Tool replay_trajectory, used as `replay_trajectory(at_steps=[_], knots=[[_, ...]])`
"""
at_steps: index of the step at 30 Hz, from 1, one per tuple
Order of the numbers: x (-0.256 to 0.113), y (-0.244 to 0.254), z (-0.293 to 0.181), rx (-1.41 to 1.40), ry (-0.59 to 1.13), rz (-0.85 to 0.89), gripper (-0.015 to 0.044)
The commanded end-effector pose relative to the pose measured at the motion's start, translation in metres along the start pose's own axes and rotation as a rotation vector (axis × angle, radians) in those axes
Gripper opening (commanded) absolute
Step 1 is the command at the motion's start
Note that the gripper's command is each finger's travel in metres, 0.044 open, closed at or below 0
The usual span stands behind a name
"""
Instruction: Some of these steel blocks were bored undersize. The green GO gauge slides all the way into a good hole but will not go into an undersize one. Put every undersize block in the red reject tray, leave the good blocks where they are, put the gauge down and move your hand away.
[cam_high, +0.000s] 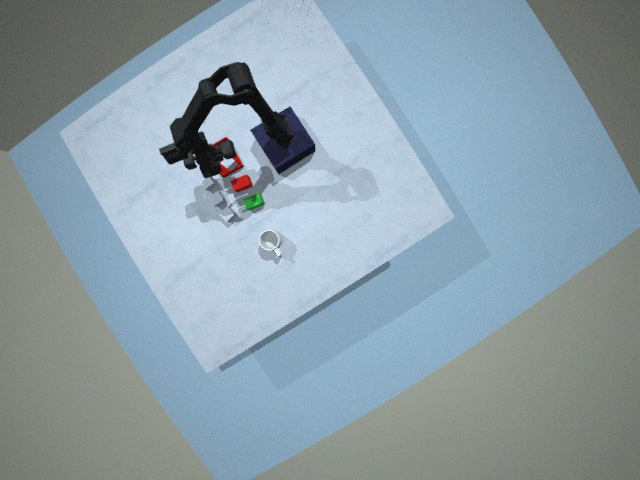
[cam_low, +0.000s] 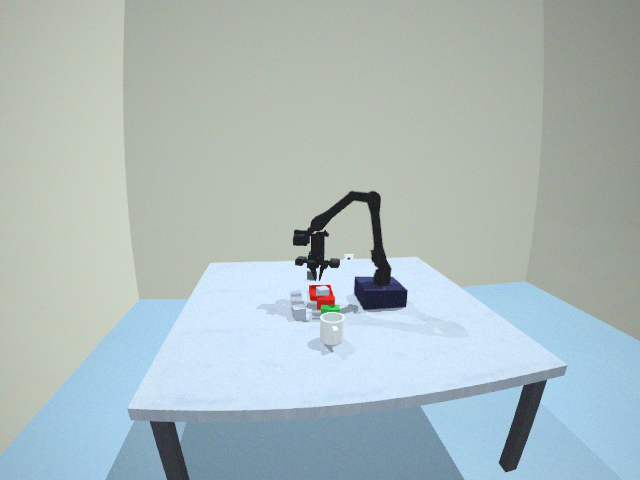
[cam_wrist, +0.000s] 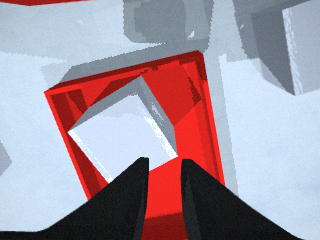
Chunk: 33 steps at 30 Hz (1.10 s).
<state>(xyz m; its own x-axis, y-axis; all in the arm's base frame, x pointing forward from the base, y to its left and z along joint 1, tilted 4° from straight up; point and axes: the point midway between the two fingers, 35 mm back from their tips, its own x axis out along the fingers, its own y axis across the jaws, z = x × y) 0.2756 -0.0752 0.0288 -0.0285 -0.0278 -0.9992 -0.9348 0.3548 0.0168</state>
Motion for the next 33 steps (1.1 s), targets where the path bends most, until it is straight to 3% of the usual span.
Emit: replay_trajectory(at_steps=[1, 9, 11, 14, 15, 26, 33], knots=[[0.0, 0.0, 0.0, -0.002, 0.0, 0.0, 0.0157], [0.0, 0.0, 0.0, 0.0, 0.0, 0.0, 0.0368], [-0.001, -0.006, 0.008, -0.019, -0.001, -0.001, 0.0325], [-0.004, -0.022, 0.032, -0.072, -0.004, -0.002, 0.0325], [-0.002, -0.009, 0.013, -0.034, 0.001, 0.005, 0.0299], [-0.002, -0.009, 0.013, -0.034, 0.001, 0.005, 0.001], [-0.002, -0.009, 0.013, -0.034, 0.001, 0.005, 0.0]])
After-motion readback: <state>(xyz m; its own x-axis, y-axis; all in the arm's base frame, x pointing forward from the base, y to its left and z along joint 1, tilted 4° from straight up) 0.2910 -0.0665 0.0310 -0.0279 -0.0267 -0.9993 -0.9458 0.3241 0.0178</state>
